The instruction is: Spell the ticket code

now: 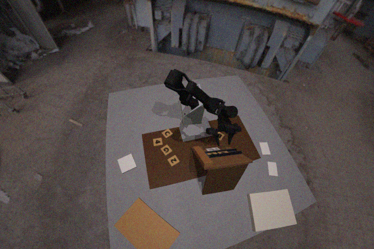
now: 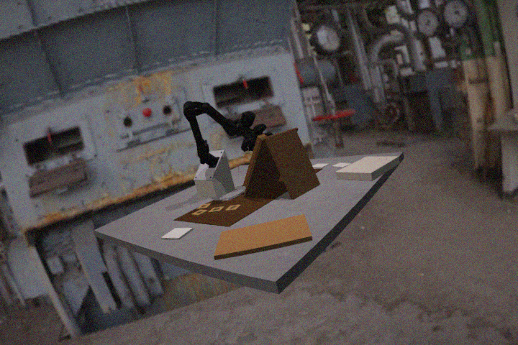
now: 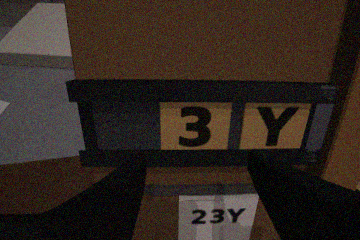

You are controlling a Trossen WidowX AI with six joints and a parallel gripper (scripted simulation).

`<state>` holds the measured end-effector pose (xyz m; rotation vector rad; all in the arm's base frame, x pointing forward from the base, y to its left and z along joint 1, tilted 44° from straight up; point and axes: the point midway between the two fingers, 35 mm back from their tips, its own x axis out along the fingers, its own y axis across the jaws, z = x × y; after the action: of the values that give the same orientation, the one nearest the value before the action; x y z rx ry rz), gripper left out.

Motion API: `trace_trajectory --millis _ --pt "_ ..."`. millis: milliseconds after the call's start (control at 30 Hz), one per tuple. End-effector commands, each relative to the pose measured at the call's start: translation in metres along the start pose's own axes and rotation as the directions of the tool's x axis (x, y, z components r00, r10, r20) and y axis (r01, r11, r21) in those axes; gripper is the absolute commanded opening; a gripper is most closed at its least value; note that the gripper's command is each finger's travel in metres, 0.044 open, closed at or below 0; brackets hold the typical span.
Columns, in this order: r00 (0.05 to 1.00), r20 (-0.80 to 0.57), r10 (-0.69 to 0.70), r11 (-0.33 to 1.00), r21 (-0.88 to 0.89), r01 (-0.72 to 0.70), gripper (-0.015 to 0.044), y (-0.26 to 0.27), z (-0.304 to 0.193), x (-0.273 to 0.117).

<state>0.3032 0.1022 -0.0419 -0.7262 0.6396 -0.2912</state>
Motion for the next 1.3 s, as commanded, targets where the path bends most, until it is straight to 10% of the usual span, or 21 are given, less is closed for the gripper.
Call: trace_trajectory --millis 0,567,933,1267 --pt "1.0 0.005 -0.003 1.0 0.013 0.003 0.0295 -0.0013 0.0029 -0.0009" --pt "1.0 0.005 -0.003 1.0 0.013 0.003 0.0295 -0.0021 0.0046 -0.0015" --pt "1.0 0.0 0.0 1.0 0.001 0.0 0.0006 -0.0009 0.002 -0.0006" --pt "1.0 0.0 0.0 1.0 0.001 0.0 0.0 -0.0009 0.002 -0.0006"
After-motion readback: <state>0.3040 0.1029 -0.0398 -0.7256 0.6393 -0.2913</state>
